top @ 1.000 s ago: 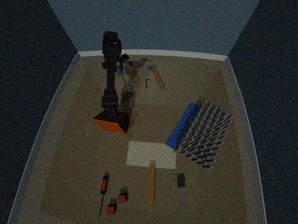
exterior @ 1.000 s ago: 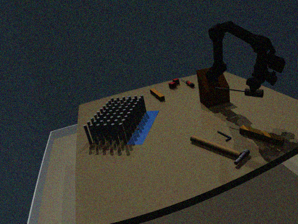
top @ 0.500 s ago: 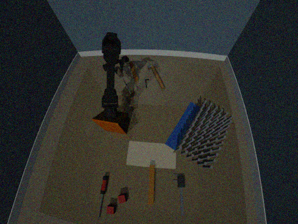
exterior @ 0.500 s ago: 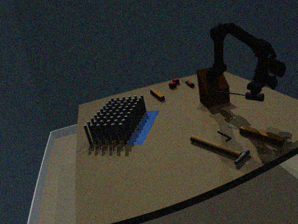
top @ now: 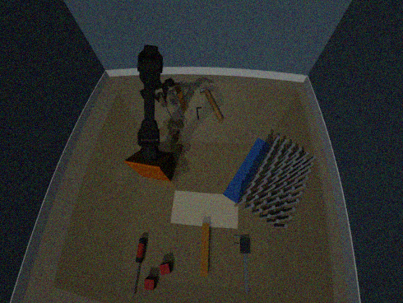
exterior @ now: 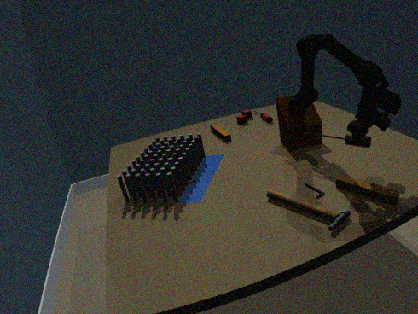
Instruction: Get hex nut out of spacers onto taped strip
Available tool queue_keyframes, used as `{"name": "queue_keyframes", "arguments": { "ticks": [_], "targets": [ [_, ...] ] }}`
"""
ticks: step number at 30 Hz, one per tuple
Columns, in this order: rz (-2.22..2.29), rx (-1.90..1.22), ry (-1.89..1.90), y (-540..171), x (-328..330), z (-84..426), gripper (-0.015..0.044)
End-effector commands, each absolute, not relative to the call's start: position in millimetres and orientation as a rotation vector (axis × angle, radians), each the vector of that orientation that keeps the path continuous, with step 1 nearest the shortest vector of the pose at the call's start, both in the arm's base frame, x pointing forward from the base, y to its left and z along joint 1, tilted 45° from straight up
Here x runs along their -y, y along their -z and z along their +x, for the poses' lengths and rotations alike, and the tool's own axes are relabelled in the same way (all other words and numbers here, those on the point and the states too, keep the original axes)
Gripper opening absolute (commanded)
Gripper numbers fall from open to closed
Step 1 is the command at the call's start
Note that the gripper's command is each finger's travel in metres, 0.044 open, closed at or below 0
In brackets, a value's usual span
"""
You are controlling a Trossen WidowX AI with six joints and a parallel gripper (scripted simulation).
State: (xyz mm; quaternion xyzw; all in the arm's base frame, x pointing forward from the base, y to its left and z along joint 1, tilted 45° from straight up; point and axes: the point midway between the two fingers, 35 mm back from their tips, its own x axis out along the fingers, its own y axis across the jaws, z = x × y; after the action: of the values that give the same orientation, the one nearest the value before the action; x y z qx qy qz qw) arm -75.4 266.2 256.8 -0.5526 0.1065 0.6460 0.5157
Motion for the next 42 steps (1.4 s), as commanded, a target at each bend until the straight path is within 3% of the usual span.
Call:
{"name": "queue_keyframes", "arguments": {
  "ticks": [1,42],
  "targets": [
    [-1.331,-0.256,-1.555,-252.1,-270.1,-76.0,0.0000],
    [-1.332,-0.253,-1.554,-214.7,-306.8,-75.5,0.0000]
  ]
}}
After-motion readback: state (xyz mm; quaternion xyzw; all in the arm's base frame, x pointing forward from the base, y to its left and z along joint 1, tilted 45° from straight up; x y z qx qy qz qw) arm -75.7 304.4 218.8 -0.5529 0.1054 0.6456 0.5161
